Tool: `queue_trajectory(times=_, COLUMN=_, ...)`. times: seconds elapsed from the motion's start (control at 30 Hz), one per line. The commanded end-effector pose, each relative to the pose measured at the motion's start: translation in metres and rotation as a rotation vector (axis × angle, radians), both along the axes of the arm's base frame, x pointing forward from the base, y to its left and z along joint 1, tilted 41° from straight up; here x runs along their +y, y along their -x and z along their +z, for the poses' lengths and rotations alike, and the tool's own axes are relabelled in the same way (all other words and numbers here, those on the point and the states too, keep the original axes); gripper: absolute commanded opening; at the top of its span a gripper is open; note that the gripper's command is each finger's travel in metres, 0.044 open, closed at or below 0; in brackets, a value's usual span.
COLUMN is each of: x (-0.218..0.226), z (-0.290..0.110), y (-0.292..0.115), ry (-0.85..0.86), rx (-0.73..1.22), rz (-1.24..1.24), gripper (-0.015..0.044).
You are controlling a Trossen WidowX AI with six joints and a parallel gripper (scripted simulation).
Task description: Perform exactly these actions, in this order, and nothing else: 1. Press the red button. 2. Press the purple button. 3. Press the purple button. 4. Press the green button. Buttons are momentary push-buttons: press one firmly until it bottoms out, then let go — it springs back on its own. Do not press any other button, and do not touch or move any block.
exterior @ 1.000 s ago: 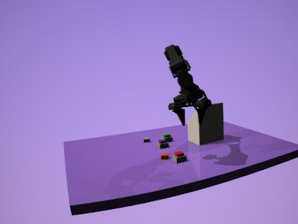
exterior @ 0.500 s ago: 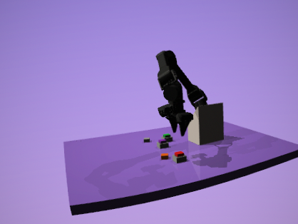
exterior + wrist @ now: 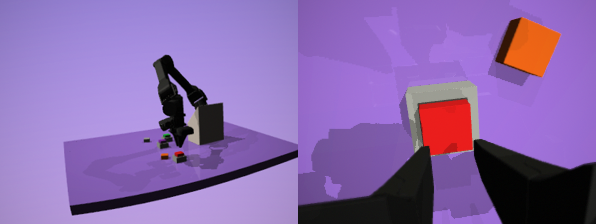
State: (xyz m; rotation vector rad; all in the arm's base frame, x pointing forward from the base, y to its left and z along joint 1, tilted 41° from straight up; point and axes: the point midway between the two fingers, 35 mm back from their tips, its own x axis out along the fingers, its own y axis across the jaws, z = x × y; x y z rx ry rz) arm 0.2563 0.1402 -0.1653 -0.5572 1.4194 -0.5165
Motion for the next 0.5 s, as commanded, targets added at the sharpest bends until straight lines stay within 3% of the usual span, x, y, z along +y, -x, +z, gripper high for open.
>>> queue_trajectory(times=0.0, x=-0.0008, z=-0.0003, y=-0.0007, ry=0.002, rx=-0.001, rz=0.005, gripper=0.002)
queue_trajectory(times=0.47, x=-0.0087, z=-0.0098, y=-0.0022, ry=0.003, rx=-0.001, rz=0.005, gripper=0.002)
